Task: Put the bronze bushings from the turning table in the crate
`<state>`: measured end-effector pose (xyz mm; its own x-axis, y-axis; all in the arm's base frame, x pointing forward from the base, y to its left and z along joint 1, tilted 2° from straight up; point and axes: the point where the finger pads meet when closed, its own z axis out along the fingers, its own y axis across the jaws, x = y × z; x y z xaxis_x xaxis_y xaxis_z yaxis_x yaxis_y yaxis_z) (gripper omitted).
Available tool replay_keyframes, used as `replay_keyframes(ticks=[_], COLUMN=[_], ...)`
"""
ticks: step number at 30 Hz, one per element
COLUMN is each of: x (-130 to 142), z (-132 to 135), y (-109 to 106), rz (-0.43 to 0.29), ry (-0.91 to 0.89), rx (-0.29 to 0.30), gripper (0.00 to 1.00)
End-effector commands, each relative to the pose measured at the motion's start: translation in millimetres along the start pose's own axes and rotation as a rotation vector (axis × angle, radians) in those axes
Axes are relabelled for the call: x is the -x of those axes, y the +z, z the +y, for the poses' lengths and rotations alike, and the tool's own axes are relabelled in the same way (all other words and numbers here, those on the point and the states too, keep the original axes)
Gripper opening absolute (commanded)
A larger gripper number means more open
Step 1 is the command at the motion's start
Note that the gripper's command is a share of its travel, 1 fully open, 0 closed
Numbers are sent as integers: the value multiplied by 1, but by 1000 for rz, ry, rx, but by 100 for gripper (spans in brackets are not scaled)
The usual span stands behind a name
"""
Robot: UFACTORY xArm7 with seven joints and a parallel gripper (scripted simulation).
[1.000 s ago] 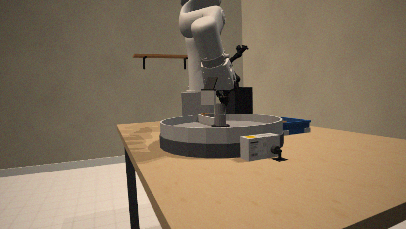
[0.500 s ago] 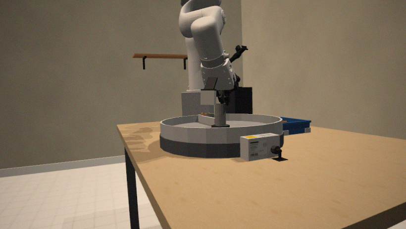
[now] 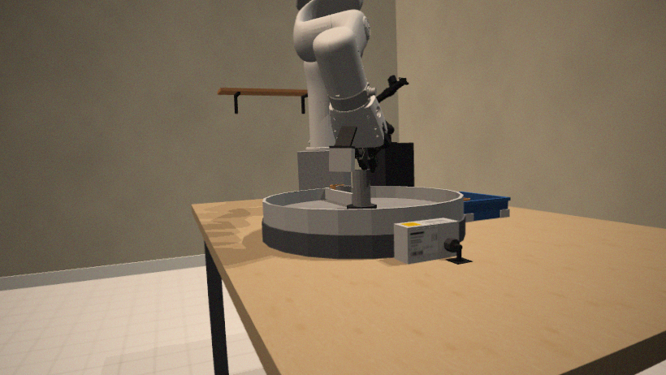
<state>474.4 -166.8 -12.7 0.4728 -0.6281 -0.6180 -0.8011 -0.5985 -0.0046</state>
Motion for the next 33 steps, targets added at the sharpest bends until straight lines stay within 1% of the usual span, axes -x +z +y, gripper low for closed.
replay_keyframes(ticks=[1, 13, 21, 33], x=[0, 2, 21, 22], z=[-1, -1, -1, -1], y=[-2, -4, -27, -28], rz=[4, 4, 4, 4], ry=[-1, -1, -1, -1], rx=[-2, -2, -2, -2], gripper=[12, 12, 12, 12])
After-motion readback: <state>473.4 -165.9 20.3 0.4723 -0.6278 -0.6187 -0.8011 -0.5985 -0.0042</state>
